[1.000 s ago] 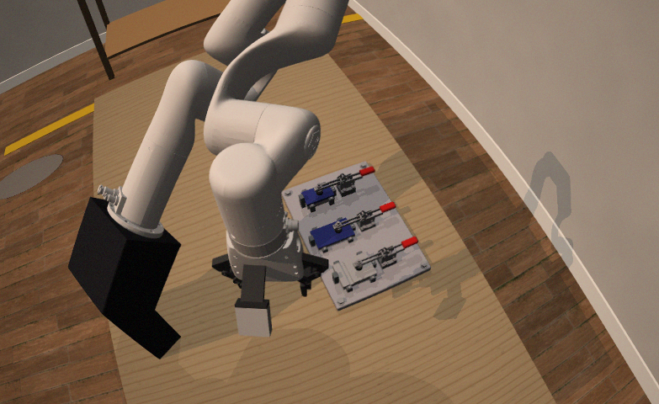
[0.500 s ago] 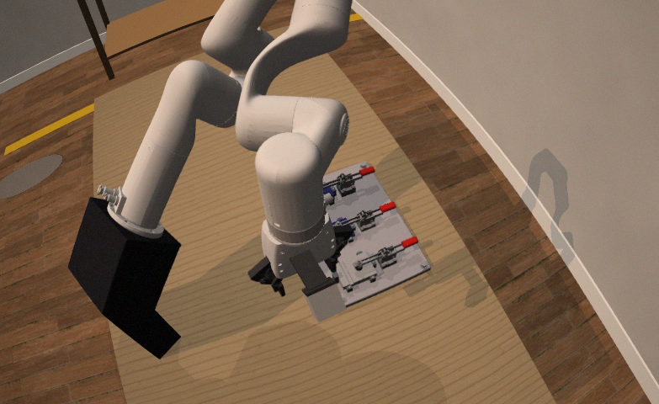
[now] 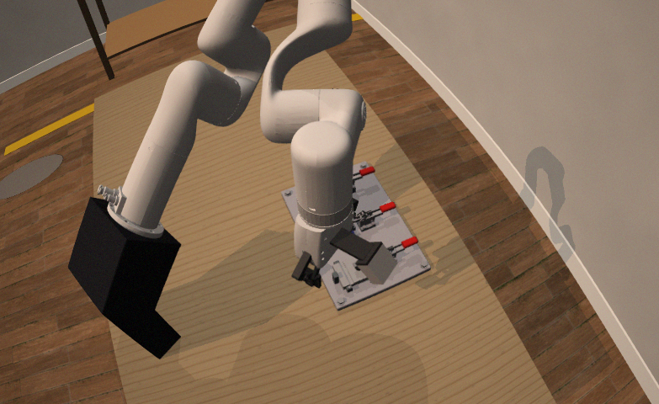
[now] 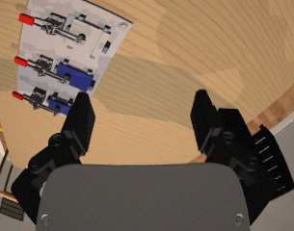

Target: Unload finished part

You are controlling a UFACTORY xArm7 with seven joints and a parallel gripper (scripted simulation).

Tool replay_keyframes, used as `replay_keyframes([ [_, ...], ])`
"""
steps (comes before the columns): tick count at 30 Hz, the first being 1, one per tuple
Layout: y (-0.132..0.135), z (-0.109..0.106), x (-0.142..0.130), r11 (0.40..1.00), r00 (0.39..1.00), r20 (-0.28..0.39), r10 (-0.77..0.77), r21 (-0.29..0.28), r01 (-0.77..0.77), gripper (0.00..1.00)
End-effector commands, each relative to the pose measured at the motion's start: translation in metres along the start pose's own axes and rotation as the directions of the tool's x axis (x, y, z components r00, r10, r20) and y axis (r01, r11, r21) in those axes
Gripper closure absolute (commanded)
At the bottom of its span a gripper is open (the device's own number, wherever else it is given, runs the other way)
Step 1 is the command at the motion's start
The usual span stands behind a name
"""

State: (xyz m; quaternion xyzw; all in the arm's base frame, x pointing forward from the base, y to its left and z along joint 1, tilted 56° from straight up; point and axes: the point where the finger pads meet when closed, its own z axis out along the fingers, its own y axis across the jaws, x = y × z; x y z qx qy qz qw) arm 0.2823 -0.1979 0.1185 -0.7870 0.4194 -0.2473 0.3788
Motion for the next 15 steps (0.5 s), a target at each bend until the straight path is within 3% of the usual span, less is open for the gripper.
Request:
replay_keyframes([
  [1, -0.018, 0.006, 0.003, 0.986, 0.986, -0.01, -0.167, 0.003, 0.167, 0.0],
  [12, -0.061, 0.021, -0.001, 0.852, 0.851, -0.015, -0.524, 0.006, 0.524, 0.0],
  [14, -0.061, 0.021, -0.001, 0.852, 0.851, -0.015, -0.524, 0.006, 0.524, 0.0],
  [15, -0.07, 0.024, -0.002, 0.806, 0.806, -0.017, -0.592, 0.007, 0.592, 0.0],
])
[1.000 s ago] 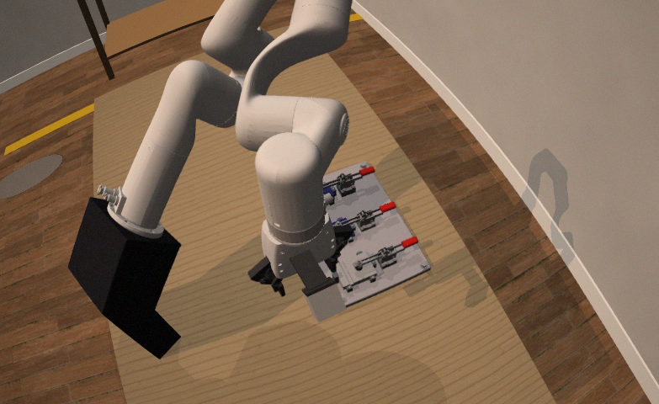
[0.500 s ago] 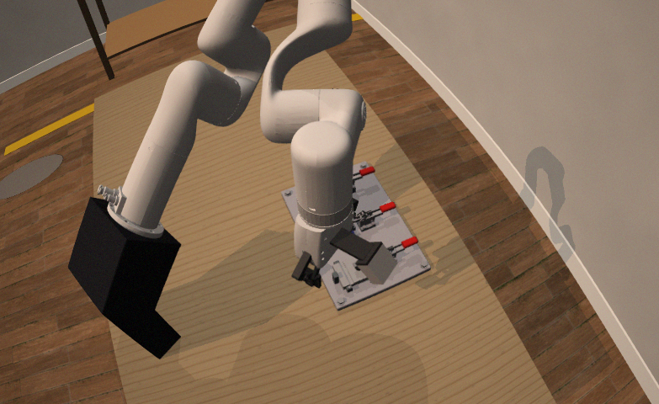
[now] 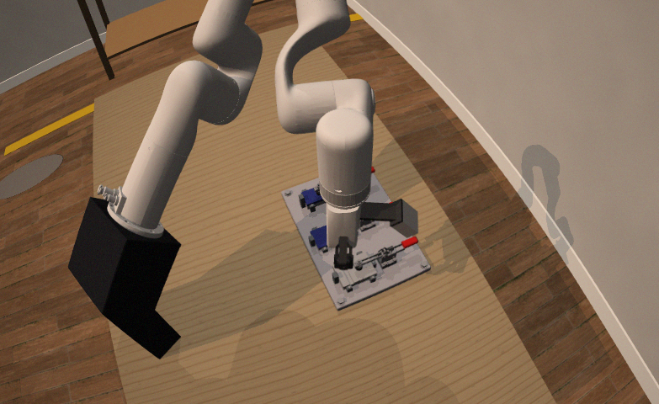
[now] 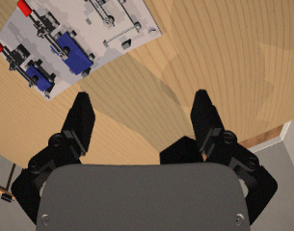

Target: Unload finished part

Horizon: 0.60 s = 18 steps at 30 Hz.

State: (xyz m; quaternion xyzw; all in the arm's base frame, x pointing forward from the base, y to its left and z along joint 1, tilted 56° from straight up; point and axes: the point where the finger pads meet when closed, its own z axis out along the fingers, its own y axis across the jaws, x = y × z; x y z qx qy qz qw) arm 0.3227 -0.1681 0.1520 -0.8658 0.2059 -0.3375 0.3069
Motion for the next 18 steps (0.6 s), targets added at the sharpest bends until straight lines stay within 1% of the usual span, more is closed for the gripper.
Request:
replay_keyframes([
  [1, -0.016, 0.005, 0.007, 0.986, 0.986, -0.013, -0.166, 0.001, 0.166, 0.0],
  [4, -0.025, 0.009, 0.01, 0.968, 0.968, -0.015, -0.251, 0.002, 0.251, 0.0],
  [10, -0.046, 0.015, 0.015, 0.903, 0.903, -0.021, -0.43, 0.005, 0.43, 0.0],
  [13, -0.049, 0.016, 0.016, 0.892, 0.892, -0.022, -0.451, 0.005, 0.452, 0.0],
  [18, -0.049, 0.016, 0.016, 0.892, 0.892, -0.022, -0.452, 0.005, 0.452, 0.0],
])
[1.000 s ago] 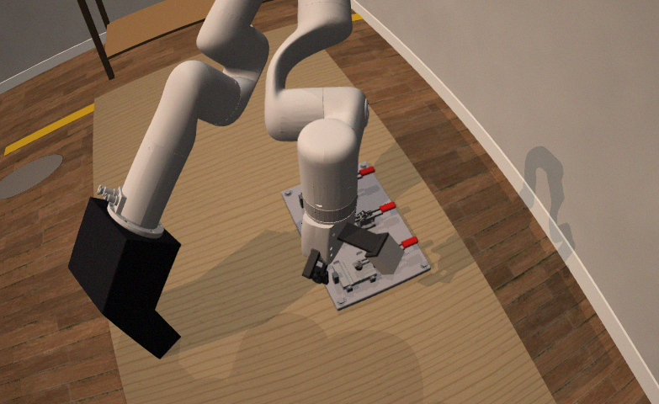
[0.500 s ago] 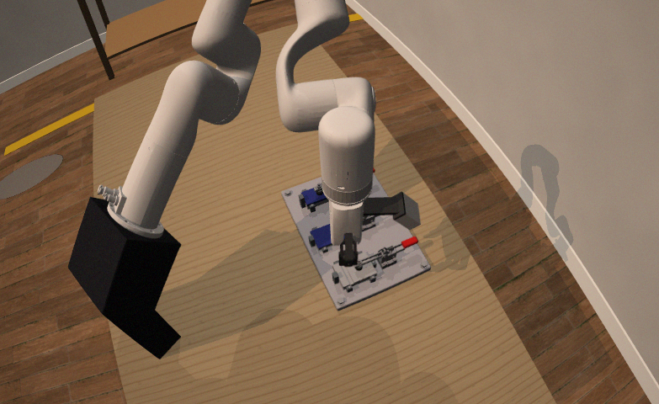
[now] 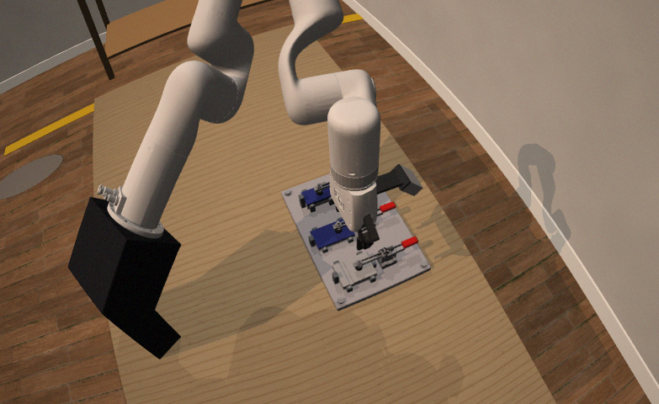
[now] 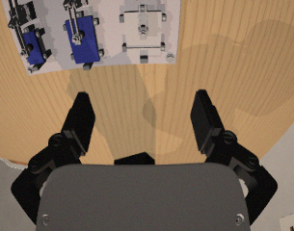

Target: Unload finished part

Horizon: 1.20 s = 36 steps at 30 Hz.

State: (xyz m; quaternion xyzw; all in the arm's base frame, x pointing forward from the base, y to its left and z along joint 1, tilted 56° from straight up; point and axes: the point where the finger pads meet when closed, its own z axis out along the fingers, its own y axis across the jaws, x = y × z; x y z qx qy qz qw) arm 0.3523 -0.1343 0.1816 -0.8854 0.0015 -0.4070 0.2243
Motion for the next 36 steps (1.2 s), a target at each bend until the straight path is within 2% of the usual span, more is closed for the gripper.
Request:
replay_keyframes([
  [1, 0.0006, -0.0007, 0.001, 1.0, 1.0, -0.004, -0.005, -0.003, 0.005, 0.0],
  [4, 0.0006, -0.0007, 0.001, 1.0, 1.0, -0.004, -0.005, -0.003, 0.005, 0.0],
  [5, 0.0006, -0.0007, 0.001, 1.0, 1.0, -0.004, -0.005, -0.003, 0.005, 1.0],
  [36, 0.0006, -0.0007, 0.001, 1.0, 1.0, -0.004, -0.005, -0.003, 0.005, 1.0],
])
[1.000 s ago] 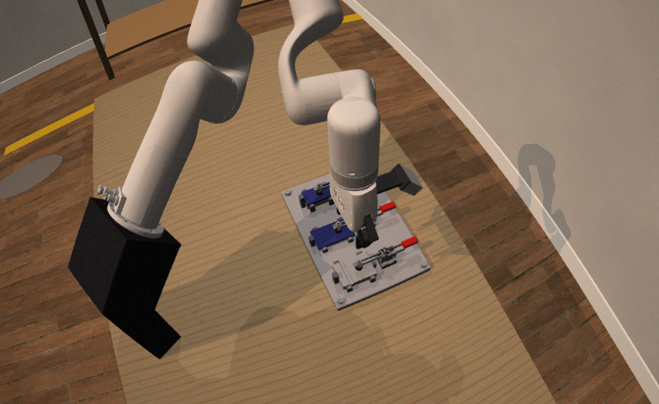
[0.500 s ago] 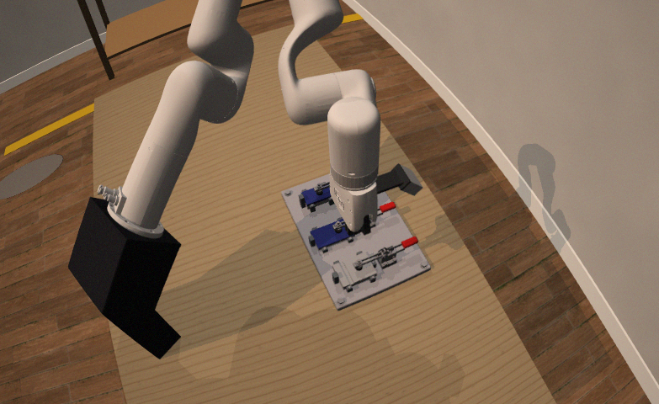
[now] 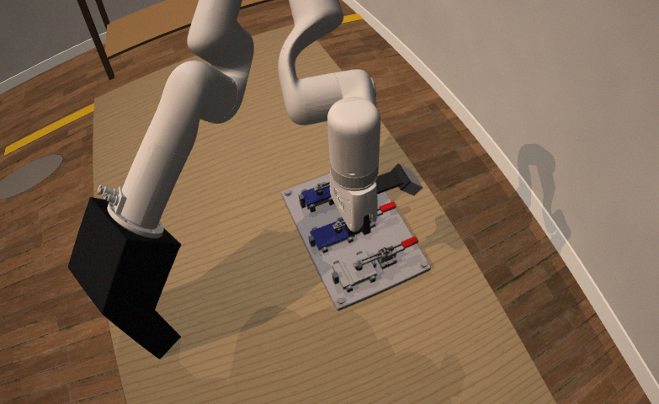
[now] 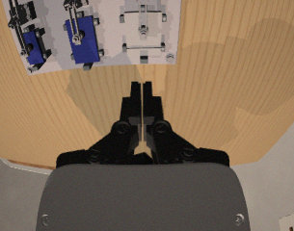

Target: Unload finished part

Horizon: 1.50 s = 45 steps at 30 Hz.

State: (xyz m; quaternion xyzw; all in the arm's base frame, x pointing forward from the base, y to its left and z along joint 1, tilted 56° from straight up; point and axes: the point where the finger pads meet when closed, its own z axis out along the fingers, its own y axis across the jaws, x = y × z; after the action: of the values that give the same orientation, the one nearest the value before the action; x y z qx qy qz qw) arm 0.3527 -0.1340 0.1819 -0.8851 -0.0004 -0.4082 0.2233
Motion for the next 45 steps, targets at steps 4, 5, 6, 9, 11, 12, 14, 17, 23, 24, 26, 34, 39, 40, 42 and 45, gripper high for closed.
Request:
replay_keyframes([
  [4, 0.0009, -0.0009, 0.0007, 1.0, 1.0, -0.002, 0.0, -0.002, 0.0, 1.0],
  [5, 0.0009, -0.0009, 0.0007, 1.0, 1.0, -0.002, 0.0, -0.002, 0.0, 1.0],
  [6, 0.0009, -0.0009, 0.0007, 1.0, 1.0, -0.002, 0.0, -0.002, 0.0, 1.0],
  [9, 0.0009, -0.0009, 0.0007, 1.0, 1.0, -0.002, 0.0, -0.002, 0.0, 1.0],
  [11, 0.0009, -0.0009, 0.0007, 1.0, 1.0, -0.002, 0.0, -0.002, 0.0, 1.0],
  [12, 0.0009, -0.0009, 0.0007, 1.0, 1.0, -0.002, 0.0, -0.002, 0.0, 1.0],
  [14, 0.0009, -0.0009, 0.0007, 1.0, 1.0, -0.002, 0.0, -0.002, 0.0, 0.0],
  [17, 0.0009, -0.0009, 0.0007, 1.0, 1.0, -0.002, 0.0, -0.002, 0.0, 0.0],
  [23, 0.0009, -0.0009, 0.0007, 1.0, 1.0, -0.002, 0.0, -0.002, 0.0, 0.0],
  [24, 0.0009, -0.0009, 0.0007, 1.0, 1.0, -0.002, 0.0, -0.002, 0.0, 0.0],
  [26, 0.0009, -0.0009, 0.0007, 1.0, 1.0, -0.002, 0.0, -0.002, 0.0, 0.0],
  [34, 0.0009, -0.0009, 0.0007, 1.0, 1.0, -0.002, 0.0, -0.002, 0.0, 0.0],
  [39, 0.0009, -0.0009, 0.0007, 1.0, 1.0, -0.002, 0.0, -0.002, 0.0, 0.0],
  [40, 0.0009, -0.0009, 0.0007, 1.0, 1.0, -0.002, 0.0, -0.002, 0.0, 0.0],
  [42, 0.0009, -0.0009, 0.0007, 1.0, 1.0, -0.002, 0.0, -0.002, 0.0, 0.0],
  [45, 0.0009, -0.0009, 0.0007, 1.0, 1.0, -0.002, 0.0, -0.002, 0.0, 0.0],
])
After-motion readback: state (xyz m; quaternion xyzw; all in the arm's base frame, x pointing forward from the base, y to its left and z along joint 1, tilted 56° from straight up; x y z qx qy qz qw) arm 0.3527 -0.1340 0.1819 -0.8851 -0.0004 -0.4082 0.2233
